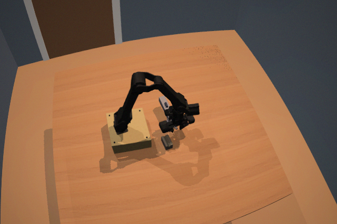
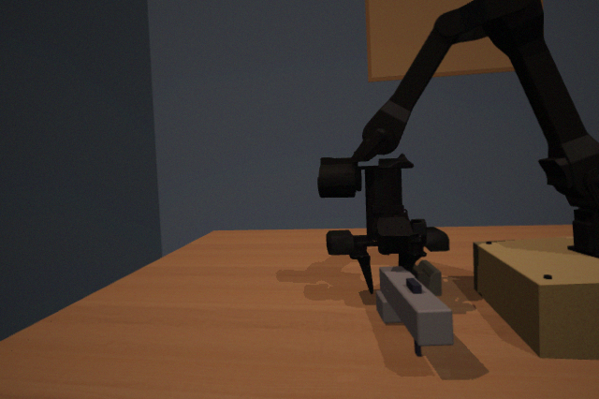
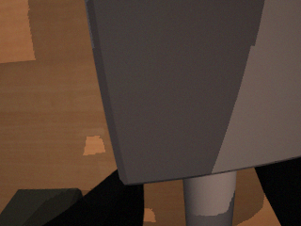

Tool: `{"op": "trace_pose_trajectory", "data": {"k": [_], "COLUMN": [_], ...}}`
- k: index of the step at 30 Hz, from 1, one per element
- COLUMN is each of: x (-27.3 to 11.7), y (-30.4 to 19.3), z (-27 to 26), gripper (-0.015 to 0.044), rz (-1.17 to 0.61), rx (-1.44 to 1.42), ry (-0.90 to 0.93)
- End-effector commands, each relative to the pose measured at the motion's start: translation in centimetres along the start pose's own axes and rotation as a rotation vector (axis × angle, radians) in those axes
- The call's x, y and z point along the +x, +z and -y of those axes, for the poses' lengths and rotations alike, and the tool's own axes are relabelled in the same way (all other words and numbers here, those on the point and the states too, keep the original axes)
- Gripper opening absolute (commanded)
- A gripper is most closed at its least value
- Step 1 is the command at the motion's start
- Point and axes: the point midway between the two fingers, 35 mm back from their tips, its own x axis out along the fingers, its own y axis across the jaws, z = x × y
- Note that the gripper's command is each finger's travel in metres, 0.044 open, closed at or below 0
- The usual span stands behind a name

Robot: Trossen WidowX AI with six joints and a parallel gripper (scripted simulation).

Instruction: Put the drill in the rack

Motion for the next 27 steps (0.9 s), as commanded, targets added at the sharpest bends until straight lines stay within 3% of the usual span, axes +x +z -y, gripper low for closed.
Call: {"op": "trace_pose_trajectory", "data": {"k": [1, 4, 11, 27], "x": [0.0, 0.0, 0.0, 0.1], "y": [0.0, 0.0, 0.0, -1.9], "z": [0.0, 0.0, 0.0, 0.0], "gripper": [0.0125, 0.0046, 0.0000, 0.0000], "rz": [0.000, 0.000, 0.000, 0.001], "rx": [0.000, 0.000, 0.000, 0.005], "ry": [-0.001, -0.001, -0.001, 0.005]}}
